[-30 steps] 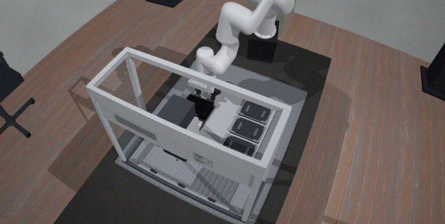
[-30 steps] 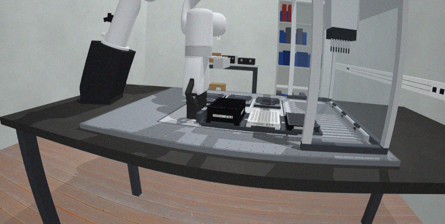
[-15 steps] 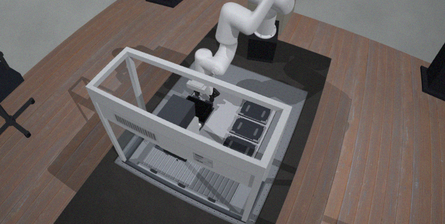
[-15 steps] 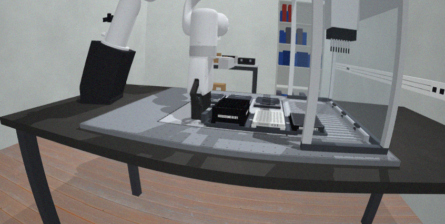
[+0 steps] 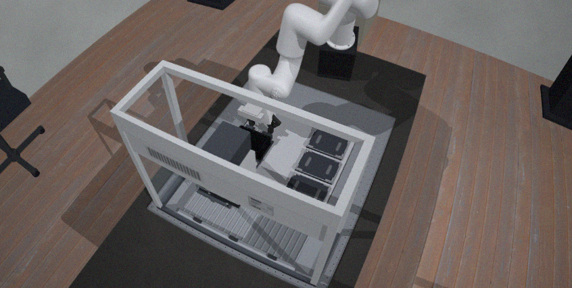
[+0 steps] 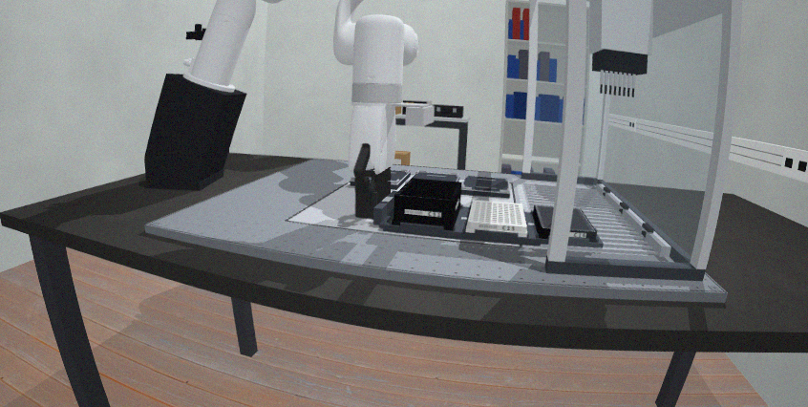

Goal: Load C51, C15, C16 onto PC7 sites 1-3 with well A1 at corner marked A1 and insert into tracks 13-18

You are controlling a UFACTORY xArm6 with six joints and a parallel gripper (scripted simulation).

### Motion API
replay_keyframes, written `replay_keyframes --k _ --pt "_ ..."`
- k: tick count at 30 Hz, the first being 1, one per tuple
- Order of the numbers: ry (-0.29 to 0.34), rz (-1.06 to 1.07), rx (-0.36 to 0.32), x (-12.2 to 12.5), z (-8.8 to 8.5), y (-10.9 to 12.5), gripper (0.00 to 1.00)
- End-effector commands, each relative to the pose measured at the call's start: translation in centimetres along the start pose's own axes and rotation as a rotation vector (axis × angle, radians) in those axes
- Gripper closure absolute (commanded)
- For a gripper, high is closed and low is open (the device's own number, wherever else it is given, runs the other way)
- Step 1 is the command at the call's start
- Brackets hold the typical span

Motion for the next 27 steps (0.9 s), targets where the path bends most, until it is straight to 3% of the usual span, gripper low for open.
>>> replay_keyframes --k 1,27 --pt "0.002 0.000 0.002 0.2 -0.1 -0.6 0.18" --pt "0.002 0.000 0.002 0.8 -0.1 -2.7 0.18"
Point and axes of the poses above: the point where the finger pads meet when closed, its own z axis out along the fingers, its own x axis across the jaws, y = z × x, the point moved 4 cm from there along -z, back along the fingers, and after that the axes turned 15 degrees about -z, right-handed, at the moved point
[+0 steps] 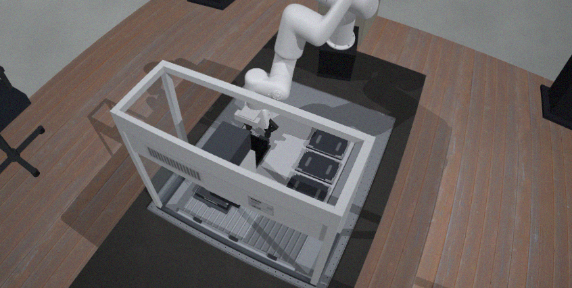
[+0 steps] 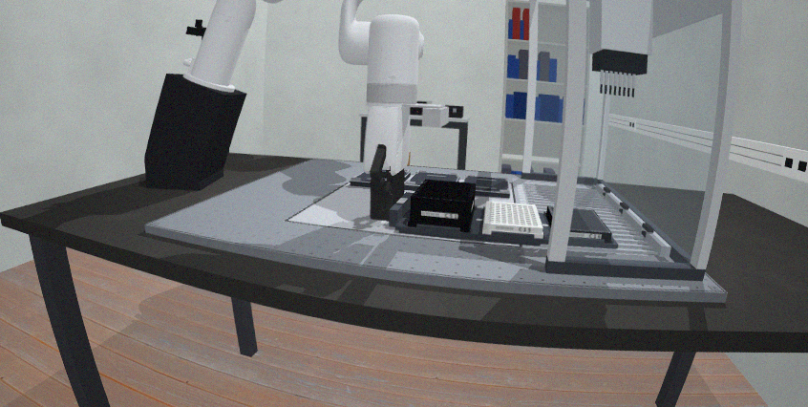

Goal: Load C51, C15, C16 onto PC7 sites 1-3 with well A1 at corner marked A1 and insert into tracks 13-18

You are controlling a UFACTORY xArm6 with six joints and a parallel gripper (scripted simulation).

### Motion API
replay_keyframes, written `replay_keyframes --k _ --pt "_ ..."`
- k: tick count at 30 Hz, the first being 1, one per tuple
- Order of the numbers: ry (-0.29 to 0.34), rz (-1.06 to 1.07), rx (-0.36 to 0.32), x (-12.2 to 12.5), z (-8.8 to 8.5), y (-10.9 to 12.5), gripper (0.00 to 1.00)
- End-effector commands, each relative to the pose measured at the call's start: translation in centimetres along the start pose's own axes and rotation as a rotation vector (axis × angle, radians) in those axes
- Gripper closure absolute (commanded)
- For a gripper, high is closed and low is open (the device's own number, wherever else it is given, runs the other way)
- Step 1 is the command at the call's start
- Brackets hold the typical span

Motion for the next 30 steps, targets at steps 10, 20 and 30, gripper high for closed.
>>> replay_keyframes --k 10,20,30 --pt "0.002 0.000 0.002 0.4 -0.1 -1.4 0.18" --pt "0.002 0.000 0.003 0.6 -0.1 -2.2 0.18" --pt "0.002 0.000 0.003 0.8 -0.1 -3.0 0.18"
Point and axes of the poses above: the point where the finger pads meet when closed, its own z axis out along the fingers, its own x axis across the jaws, y = z × x, the point moved 4 cm from there along -z, back along the fingers, and after that the axes turned 15 degrees about -z, right-handed, at the moved point
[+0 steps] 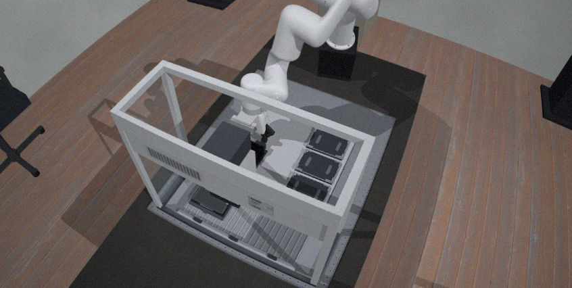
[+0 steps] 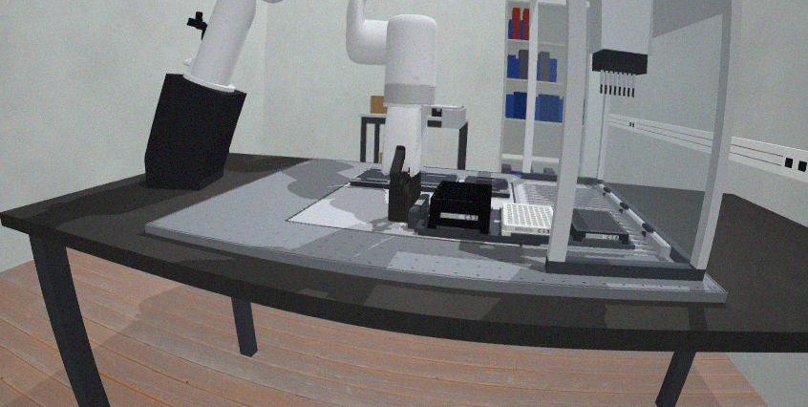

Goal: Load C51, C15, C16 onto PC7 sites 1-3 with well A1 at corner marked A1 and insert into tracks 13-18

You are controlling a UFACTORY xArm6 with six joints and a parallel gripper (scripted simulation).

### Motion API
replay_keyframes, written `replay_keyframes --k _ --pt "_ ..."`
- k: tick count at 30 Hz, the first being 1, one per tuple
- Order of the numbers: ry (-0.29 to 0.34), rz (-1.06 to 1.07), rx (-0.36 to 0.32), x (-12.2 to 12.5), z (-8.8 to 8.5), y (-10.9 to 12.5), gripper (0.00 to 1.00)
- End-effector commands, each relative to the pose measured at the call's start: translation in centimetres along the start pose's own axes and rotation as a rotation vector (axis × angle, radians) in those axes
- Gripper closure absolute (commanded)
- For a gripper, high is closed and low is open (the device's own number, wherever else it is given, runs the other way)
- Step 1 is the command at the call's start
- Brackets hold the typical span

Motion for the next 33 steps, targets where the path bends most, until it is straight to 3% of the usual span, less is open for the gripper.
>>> replay_keyframes --k 1,33 --pt "0.002 0.000 0.002 0.2 -0.1 -0.5 0.18" --pt "0.002 0.000 0.003 0.8 -0.1 -2.7 0.18"
Point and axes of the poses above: the point where the finger pads meet when closed, its own z axis out along the fingers, its own x axis across the jaws, y = z × x, the point moved 4 cm from there along -z, back along the fingers, and after that the axes turned 15 degrees about -z, right-handed, at the moved point
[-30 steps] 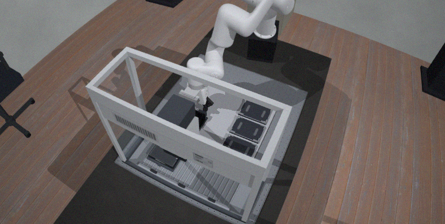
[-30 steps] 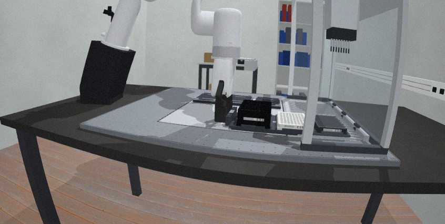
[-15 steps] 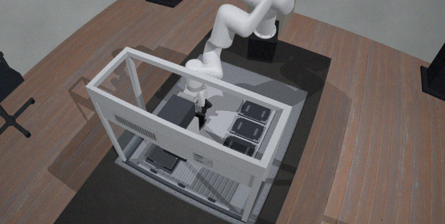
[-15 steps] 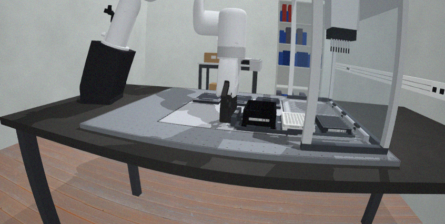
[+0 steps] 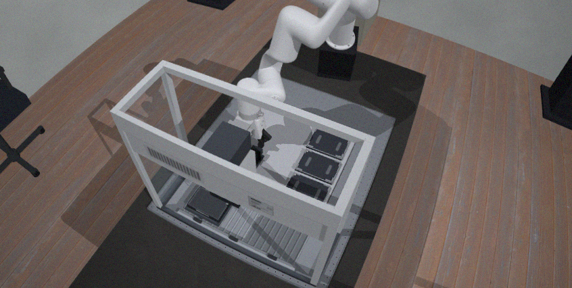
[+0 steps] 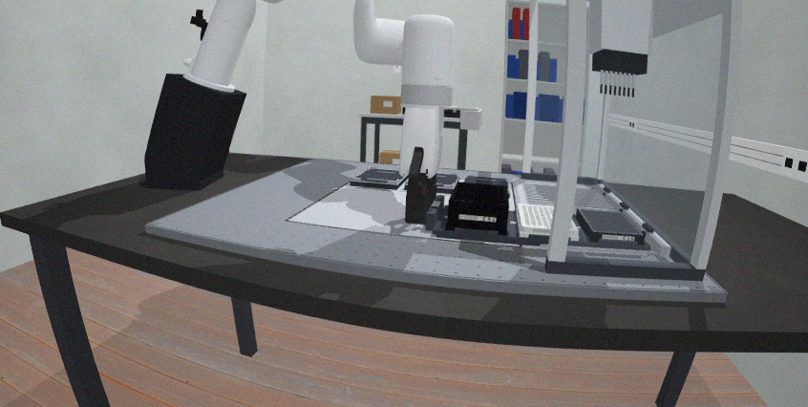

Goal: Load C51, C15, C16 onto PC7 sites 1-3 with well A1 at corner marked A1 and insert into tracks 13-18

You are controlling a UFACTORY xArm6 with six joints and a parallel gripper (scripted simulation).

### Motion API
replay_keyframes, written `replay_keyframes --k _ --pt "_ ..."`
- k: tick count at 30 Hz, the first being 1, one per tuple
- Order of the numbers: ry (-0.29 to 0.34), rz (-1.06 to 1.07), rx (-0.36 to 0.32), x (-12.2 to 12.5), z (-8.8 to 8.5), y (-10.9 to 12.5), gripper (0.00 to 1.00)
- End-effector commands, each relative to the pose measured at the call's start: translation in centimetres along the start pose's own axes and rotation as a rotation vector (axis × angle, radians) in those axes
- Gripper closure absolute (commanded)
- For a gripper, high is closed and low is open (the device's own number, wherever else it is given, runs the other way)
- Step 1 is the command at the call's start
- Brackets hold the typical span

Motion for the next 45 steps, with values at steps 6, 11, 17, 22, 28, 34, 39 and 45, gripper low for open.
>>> replay_keyframes --k 6,11,17,22,28,34,39,45 --pt "0.002 0.000 0.003 0.2 -0.1 -0.4 0.18" --pt "0.002 0.000 0.004 0.2 -0.1 -0.6 0.18" --pt "0.002 0.000 0.004 0.2 -0.1 -0.7 0.18" --pt "0.002 0.000 0.004 0.3 -0.1 -0.9 0.18" --pt "0.002 0.000 0.004 0.3 -0.1 -1.1 0.18" --pt "0.002 0.000 0.004 0.4 -0.1 -1.2 0.18" --pt "0.002 0.000 0.004 0.4 -0.1 -1.4 0.18" --pt "0.002 0.000 0.003 0.4 -0.1 -1.3 0.18"
Point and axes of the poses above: the point where the finger pads meet when closed, its own z axis out along the fingers, its own x axis across the jaws, y = z × x, the point moved 4 cm from there along -z, back along the fingers, and after that the axes turned 15 degrees about -z, right-handed, at the moved point
